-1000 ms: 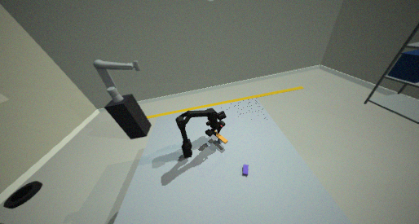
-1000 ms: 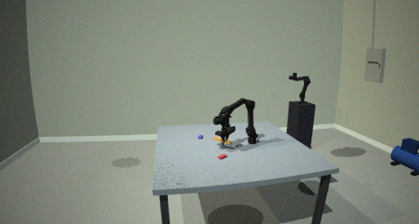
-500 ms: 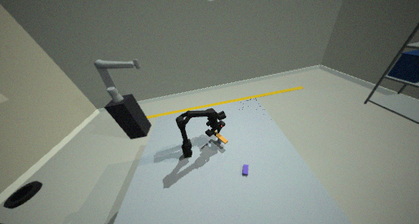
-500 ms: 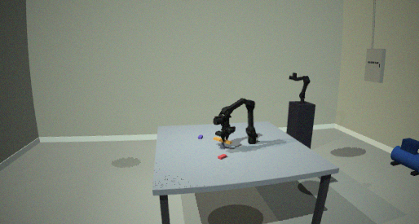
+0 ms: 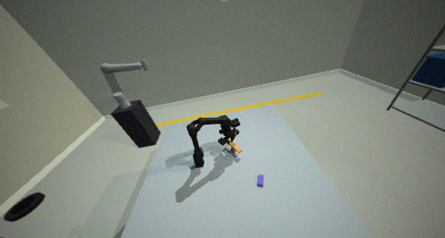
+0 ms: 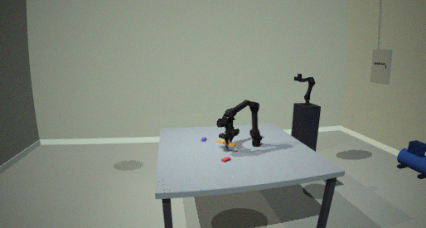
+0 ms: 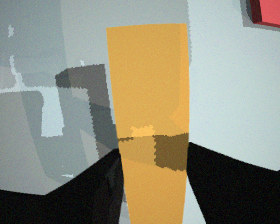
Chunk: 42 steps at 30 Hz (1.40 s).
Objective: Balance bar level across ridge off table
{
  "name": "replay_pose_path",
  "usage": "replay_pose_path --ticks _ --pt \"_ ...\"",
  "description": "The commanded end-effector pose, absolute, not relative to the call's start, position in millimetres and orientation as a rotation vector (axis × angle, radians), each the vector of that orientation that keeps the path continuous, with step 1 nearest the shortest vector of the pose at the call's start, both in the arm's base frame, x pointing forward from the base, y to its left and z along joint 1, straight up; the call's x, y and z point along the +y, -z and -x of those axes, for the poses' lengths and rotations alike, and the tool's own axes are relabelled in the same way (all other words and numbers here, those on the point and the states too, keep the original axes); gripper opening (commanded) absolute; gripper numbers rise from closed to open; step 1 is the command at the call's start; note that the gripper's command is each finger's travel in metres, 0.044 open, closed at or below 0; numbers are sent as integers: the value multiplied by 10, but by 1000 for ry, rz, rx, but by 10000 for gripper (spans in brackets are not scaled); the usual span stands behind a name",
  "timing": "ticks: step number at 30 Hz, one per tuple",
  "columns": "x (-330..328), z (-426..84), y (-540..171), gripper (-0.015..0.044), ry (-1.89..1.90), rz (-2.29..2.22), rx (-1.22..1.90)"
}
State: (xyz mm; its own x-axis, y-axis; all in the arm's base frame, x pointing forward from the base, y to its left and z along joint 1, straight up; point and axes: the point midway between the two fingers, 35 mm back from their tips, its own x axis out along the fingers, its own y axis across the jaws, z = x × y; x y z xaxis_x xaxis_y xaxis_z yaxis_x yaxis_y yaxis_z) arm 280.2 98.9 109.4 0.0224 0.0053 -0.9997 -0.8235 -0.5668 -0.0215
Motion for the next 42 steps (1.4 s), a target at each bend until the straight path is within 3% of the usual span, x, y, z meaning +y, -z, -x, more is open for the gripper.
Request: replay_pose_path --ticks 1,42 --pt "992 -2802 -1087 0 -1622 1651 839" --pt "991 -2803 -1052 0 -1622 1651 839"
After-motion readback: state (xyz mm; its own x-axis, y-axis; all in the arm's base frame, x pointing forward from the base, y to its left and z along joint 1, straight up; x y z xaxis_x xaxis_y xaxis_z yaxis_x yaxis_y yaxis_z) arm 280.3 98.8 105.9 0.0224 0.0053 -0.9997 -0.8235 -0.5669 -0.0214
